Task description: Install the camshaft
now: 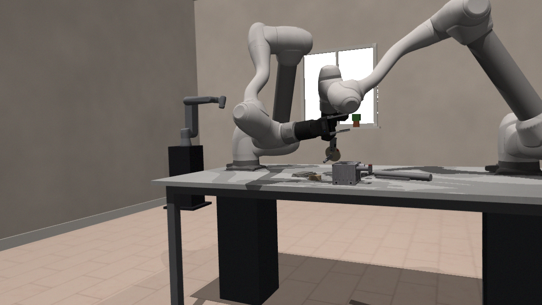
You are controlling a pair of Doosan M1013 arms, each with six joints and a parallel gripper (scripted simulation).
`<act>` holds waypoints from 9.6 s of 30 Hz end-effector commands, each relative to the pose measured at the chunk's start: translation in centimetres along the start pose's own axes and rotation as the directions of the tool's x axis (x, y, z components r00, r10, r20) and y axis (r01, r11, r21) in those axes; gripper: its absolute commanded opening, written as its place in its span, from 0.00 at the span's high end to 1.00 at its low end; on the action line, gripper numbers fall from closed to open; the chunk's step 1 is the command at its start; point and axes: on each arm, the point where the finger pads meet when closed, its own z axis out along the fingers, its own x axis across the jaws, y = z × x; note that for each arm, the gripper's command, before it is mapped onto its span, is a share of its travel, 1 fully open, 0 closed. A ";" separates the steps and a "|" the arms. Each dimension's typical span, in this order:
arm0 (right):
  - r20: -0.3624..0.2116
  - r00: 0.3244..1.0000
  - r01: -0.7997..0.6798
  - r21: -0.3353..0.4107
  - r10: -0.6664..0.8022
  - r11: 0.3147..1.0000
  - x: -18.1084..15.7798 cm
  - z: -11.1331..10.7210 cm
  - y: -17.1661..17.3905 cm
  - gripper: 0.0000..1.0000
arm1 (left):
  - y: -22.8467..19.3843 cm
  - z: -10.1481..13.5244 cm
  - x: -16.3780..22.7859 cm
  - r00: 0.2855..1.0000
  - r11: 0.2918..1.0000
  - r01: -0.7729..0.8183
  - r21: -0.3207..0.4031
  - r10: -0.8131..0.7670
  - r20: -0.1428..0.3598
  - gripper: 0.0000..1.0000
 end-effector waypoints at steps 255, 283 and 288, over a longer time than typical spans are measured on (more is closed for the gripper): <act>-0.002 1.000 0.001 0.000 -0.001 1.000 0.2 0.0 0.0 0.00 | -31.1 -8.3 10.6 0.283 0.136 -0.752 0.645 0.950 0.130 0.71; -0.002 1.000 0.001 0.000 -0.001 1.000 0.2 0.0 0.0 0.00 | -31.1 -8.3 10.6 0.284 0.136 -0.752 0.645 0.950 0.130 0.71; -0.002 1.000 0.001 0.000 -0.001 1.000 0.2 0.0 0.0 0.00 | -31.1 -8.3 10.6 0.284 0.136 -0.752 0.645 0.950 0.130 0.71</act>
